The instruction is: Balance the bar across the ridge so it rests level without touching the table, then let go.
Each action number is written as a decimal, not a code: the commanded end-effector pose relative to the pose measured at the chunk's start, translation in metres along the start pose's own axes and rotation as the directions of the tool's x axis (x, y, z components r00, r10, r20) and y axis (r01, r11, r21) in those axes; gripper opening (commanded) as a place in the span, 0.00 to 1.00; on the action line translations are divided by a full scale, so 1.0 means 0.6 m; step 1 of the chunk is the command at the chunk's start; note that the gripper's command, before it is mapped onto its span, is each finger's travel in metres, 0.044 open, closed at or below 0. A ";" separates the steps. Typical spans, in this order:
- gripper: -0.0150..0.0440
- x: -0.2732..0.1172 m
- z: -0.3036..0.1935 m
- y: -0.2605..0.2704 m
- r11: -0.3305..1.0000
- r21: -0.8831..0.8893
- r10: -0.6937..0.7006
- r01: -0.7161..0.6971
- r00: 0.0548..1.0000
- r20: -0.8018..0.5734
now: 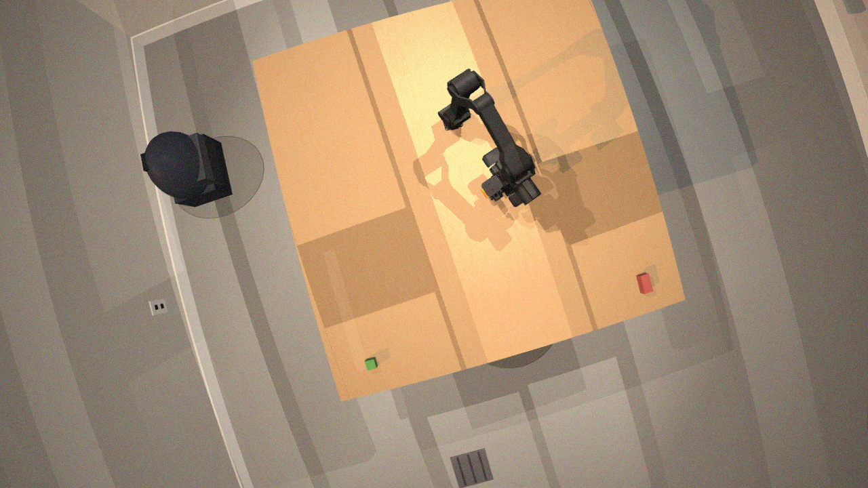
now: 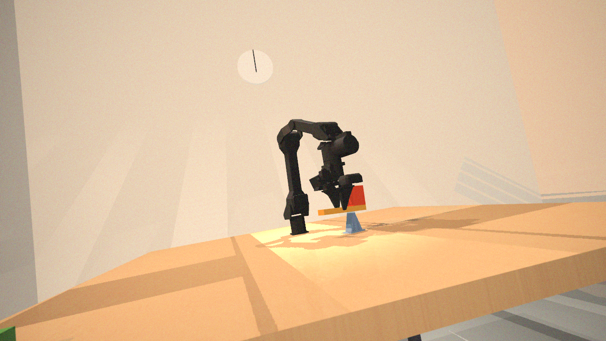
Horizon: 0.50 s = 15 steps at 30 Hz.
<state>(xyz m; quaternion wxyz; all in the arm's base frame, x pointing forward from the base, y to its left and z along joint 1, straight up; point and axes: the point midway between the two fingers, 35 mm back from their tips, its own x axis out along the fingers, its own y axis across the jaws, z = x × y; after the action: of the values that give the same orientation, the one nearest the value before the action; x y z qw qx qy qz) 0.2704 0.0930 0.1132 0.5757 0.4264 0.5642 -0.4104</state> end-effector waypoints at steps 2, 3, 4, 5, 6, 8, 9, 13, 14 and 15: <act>0.25 0.005 0.000 -0.001 1.000 -0.003 -0.002 0.002 1.000 0.000; 0.25 0.005 0.000 -0.001 1.000 -0.003 -0.002 0.002 1.000 0.000; 0.25 0.005 0.000 -0.001 1.000 -0.003 -0.002 0.002 1.000 0.000; 0.25 0.005 0.000 -0.001 1.000 -0.003 -0.002 0.002 1.000 0.000; 0.25 0.005 0.000 -0.001 1.000 -0.003 -0.002 0.002 1.000 0.000; 0.25 0.006 0.000 -0.001 1.000 -0.003 -0.002 0.002 1.000 0.000; 0.25 0.006 0.000 -0.001 1.000 -0.003 -0.002 0.002 1.000 0.000; 0.25 0.006 0.000 -0.001 1.000 -0.003 -0.002 0.002 1.000 0.000; 0.25 0.006 0.000 -0.001 1.000 -0.003 -0.002 0.002 1.000 0.000; 0.25 0.007 0.001 -0.001 1.000 -0.003 -0.002 0.002 1.000 0.000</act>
<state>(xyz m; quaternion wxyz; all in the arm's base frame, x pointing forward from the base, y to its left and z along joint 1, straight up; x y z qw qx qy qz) 0.2705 0.0928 0.1124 0.5759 0.4267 0.5640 -0.4101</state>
